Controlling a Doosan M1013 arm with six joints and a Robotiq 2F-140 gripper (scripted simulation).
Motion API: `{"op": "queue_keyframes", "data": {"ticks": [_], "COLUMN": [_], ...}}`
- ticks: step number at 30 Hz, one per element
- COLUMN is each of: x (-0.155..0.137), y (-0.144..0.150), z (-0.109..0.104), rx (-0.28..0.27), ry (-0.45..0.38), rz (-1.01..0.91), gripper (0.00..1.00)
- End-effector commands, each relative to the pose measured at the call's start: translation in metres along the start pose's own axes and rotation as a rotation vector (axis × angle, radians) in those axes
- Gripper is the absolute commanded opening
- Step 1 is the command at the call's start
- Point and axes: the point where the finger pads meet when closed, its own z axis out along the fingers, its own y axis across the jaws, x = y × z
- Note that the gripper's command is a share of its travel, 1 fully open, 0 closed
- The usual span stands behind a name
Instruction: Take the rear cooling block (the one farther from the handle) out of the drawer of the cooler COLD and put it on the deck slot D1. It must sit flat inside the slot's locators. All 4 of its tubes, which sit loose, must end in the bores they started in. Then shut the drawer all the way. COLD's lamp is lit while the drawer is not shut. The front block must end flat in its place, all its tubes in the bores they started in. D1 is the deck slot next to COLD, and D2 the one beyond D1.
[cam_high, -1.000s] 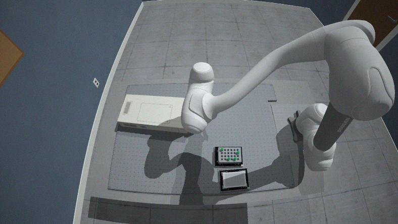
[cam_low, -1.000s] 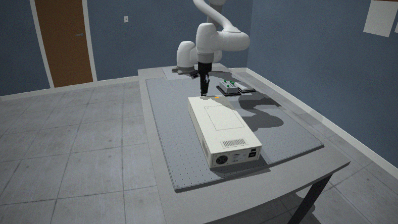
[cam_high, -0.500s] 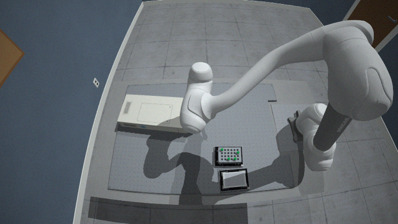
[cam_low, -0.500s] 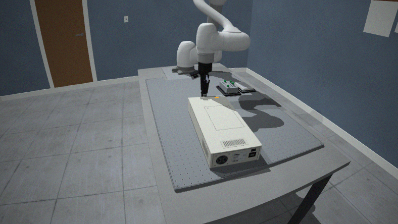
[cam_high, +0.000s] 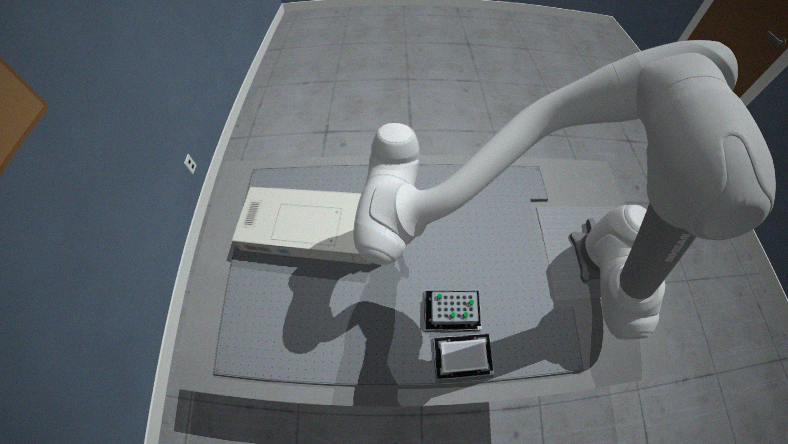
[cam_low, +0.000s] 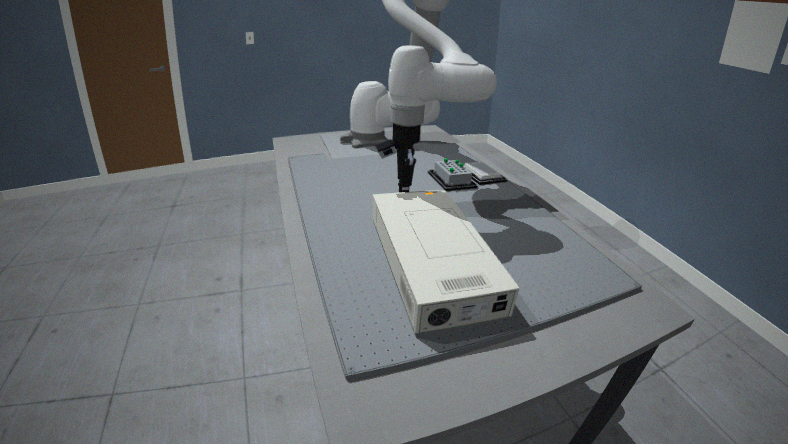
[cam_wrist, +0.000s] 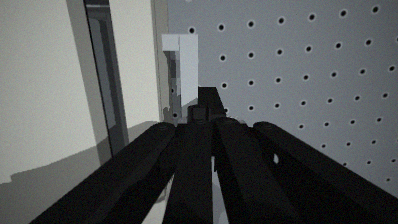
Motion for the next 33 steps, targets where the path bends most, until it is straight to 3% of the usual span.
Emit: {"op": "queue_keyframes", "data": {"ticks": [1, 33], "x": [-0.0001, -0.0001], "y": [-0.0014, -0.0108], "z": [-0.001, -0.001], "rx": [0.002, 0.002], "ry": [0.0, 0.0], "rz": [0.0, 0.0], "gripper": [0.1, 0.1]}}
